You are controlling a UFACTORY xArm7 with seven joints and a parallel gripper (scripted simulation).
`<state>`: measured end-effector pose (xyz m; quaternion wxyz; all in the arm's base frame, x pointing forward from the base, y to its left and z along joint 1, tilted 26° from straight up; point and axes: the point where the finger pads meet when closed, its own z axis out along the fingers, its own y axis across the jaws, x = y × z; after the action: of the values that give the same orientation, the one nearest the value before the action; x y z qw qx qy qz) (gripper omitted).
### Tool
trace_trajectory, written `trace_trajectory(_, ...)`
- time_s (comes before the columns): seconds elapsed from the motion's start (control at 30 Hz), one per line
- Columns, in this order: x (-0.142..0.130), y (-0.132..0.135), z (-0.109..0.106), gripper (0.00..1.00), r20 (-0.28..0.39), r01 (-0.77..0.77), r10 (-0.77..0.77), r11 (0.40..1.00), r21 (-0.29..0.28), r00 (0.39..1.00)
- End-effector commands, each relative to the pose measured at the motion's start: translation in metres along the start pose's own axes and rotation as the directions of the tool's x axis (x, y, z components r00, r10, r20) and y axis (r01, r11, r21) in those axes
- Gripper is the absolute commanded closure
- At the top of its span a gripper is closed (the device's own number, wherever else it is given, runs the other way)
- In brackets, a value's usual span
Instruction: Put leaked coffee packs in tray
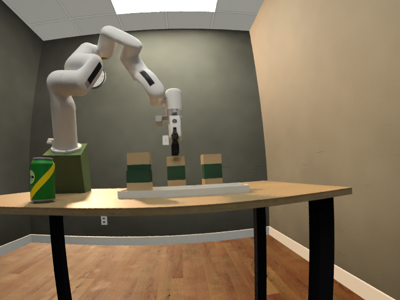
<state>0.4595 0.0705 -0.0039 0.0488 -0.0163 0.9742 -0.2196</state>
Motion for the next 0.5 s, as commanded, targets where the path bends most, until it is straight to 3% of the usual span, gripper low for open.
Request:
trace_trajectory(0.0, -0.001, 0.001, 0.000, 0.15, 0.003, 0.000, 0.000, 1.000, -0.002, 1.000)
trace_trajectory(0.47, -0.001, 0.001, 0.022, 0.15, 0.003, 0.000, 0.000, 1.000, -0.002, 1.000)
